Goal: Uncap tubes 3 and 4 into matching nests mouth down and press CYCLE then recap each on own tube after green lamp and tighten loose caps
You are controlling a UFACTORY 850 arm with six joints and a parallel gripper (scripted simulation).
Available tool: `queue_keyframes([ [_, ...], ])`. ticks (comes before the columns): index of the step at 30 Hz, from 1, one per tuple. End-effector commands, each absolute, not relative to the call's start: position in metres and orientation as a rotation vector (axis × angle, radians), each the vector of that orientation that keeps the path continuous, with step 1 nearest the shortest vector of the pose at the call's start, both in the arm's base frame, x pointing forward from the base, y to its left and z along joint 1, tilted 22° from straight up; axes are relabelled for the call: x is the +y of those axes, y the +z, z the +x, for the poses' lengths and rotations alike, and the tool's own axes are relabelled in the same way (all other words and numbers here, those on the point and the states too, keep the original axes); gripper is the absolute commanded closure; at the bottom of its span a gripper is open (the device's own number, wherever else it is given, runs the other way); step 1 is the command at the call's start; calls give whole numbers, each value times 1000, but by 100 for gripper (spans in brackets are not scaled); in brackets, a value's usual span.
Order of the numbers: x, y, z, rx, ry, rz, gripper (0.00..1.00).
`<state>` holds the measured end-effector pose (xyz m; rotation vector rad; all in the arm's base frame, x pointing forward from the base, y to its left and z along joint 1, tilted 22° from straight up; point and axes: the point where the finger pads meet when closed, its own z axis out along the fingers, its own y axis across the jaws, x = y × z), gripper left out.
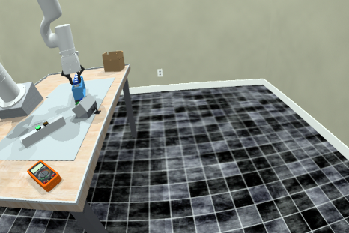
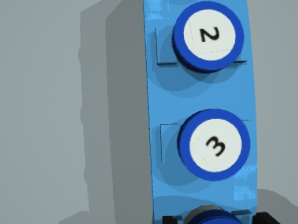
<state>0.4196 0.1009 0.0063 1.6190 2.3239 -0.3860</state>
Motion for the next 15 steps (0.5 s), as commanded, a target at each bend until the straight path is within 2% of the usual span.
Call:
queue_keyframes([
  [1,101,7,420,2517,-447,1384,54],
  [6,101,7,420,2667,-483,1136,54],
  [14,101,7,420,2685,-488,1104,54],
  [15,101,7,420,2685,-488,1104,100],
])
